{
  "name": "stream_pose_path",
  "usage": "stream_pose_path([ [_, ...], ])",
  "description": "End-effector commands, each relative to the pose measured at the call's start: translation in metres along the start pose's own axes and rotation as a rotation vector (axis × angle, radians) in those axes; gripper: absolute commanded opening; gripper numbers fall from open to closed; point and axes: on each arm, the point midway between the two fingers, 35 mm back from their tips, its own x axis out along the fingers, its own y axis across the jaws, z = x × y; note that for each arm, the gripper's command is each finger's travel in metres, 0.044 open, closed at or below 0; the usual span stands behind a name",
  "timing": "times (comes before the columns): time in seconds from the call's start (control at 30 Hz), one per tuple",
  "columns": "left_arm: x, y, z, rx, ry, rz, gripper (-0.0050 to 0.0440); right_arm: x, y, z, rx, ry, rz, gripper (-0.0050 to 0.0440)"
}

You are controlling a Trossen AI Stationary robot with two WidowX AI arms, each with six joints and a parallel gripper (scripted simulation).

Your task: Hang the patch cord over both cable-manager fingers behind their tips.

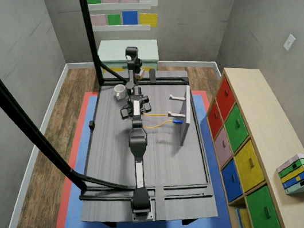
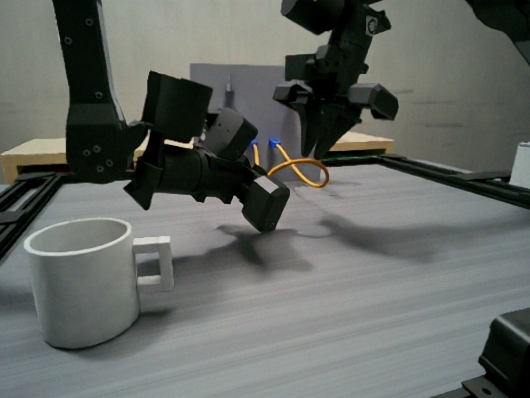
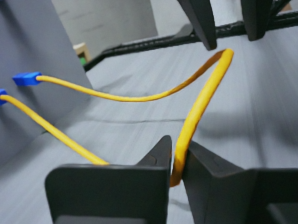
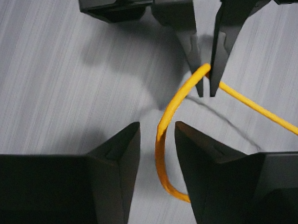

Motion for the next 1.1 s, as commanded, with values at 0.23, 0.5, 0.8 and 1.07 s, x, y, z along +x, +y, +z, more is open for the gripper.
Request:
stream_pose_path([
  [0.23,0.002,0.001,0.011,-0.012,-0.025,0.002,0.0025,-0.038,0.0,0.017,-0.006,-0.058,-0.015,0.0308],
  [0.5,0.002,0.001,0.011,-0.012,-0.025,0.002,0.0025,-0.077,0.009,0.006,-0.012,-0.005,0.0,0.044],
  [0.8,0.002,0.001,0.011,-0.012,-0.025,0.002,0.0025,-0.101,0.013,-0.003,-0.009,0.027,0.008,0.044],
  [1.07,0.002,0.001,0.011,-0.012,-0.025,0.002,0.0025,-0.108,0.018,-0.012,-0.006,0.05,0.012,0.044],
])
